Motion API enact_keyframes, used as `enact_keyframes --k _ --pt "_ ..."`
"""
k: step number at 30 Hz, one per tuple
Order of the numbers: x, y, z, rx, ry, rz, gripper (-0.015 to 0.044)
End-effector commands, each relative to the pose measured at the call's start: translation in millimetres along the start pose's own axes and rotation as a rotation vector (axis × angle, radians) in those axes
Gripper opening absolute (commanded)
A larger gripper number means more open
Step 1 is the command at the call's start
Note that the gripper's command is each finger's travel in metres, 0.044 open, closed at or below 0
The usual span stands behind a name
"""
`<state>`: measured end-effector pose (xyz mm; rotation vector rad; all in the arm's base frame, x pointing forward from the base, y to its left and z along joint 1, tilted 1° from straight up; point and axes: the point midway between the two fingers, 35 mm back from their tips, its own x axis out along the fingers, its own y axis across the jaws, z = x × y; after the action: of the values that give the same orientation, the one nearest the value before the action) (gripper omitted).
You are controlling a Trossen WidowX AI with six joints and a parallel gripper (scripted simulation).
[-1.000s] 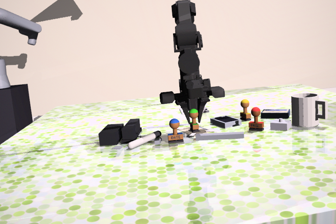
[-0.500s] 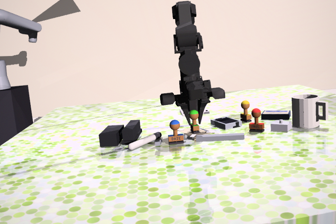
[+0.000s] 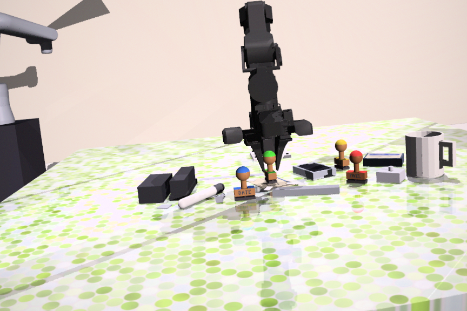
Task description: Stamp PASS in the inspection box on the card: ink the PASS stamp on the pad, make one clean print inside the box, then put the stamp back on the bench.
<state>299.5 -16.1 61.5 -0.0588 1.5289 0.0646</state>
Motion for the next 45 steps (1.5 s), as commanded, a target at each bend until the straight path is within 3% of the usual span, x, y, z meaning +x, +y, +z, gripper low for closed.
enact_keyframes --k 1,45 --pt "-2.7 0.5 0.6 -0.004 -0.003 0.004 0.0" --pt "-65.2 0.6 1.2 -0.004 -0.003 0.004 0.0"
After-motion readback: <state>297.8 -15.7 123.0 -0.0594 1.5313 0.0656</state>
